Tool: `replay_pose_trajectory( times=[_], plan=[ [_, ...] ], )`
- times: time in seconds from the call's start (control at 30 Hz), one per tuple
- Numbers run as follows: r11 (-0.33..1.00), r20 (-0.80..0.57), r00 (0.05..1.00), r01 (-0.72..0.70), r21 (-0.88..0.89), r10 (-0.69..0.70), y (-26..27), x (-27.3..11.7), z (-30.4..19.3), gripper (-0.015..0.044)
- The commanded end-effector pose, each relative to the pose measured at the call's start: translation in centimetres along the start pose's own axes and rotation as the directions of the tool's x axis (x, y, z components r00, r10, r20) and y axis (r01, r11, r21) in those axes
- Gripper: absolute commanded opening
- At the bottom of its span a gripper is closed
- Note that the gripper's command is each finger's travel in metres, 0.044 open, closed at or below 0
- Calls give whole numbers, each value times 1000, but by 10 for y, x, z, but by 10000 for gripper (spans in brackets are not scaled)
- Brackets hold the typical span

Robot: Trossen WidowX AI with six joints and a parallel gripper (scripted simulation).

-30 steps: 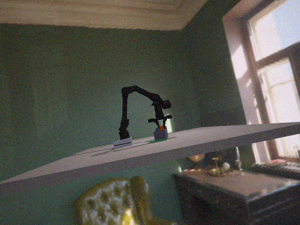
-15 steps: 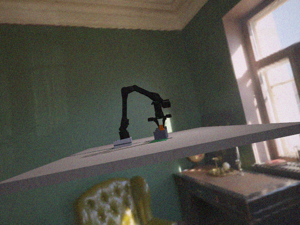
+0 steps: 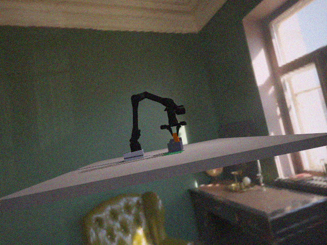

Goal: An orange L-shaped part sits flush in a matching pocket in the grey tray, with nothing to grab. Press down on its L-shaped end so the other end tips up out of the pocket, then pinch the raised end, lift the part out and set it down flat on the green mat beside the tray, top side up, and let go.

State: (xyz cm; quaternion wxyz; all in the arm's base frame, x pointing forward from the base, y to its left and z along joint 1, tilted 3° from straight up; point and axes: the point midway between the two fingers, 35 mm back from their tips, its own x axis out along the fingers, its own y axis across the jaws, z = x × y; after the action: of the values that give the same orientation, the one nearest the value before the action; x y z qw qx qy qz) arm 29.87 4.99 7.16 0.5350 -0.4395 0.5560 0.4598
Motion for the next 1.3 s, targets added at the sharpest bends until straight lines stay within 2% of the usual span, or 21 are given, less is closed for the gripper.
replay_pose_trajectory(
  times=[0.0,0.97,1.27],
  plan=[
    [1000,7,1000,7,-4,-7,-2,-9,1,0],
    [1000,7,1000,7,-4,-7,-1,-55,1,0],
    [1000,7,1000,7,-4,-7,-1,-57,0,0]
  ],
)
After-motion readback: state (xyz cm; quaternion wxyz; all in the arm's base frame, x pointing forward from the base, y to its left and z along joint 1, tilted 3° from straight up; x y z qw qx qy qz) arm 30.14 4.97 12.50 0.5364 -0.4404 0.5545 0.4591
